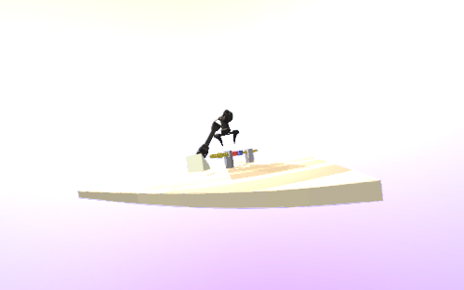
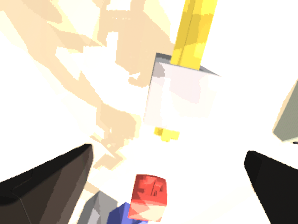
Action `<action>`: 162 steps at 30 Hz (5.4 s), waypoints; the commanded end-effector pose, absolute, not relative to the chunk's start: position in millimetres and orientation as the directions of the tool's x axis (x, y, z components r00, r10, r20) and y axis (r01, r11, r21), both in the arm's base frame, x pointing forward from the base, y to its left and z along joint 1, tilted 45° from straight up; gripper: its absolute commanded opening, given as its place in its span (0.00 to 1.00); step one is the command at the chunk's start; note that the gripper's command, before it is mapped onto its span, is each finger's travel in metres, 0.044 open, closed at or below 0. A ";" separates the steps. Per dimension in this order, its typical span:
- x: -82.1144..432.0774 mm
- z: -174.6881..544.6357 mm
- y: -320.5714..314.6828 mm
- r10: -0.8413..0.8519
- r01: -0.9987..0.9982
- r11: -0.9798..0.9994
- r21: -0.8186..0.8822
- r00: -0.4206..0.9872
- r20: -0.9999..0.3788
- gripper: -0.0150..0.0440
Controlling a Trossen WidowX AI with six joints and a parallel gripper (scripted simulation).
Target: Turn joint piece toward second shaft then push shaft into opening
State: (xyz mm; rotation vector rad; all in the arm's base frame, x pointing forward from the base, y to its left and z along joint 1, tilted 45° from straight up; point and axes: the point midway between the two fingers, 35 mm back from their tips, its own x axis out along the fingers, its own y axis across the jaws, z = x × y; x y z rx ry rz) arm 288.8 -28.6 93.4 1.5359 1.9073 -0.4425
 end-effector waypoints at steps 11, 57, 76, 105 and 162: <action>308.0 52.1 -78.2 0.717 0.742 0.518 0.426 -0.104 -0.690 1.00; 310.5 -65.1 -165.5 0.678 0.215 0.732 0.646 -0.137 -0.722 1.00; 308.7 -86.1 -146.0 0.667 0.748 0.572 0.336 -0.186 -0.721 1.00; 304.4 -111.1 -121.8 0.658 0.964 0.255 -0.067 -0.224 -0.719 1.00; 300.6 -125.1 -108.7 0.658 0.964 0.257 -0.065 -0.224 -0.719 0.37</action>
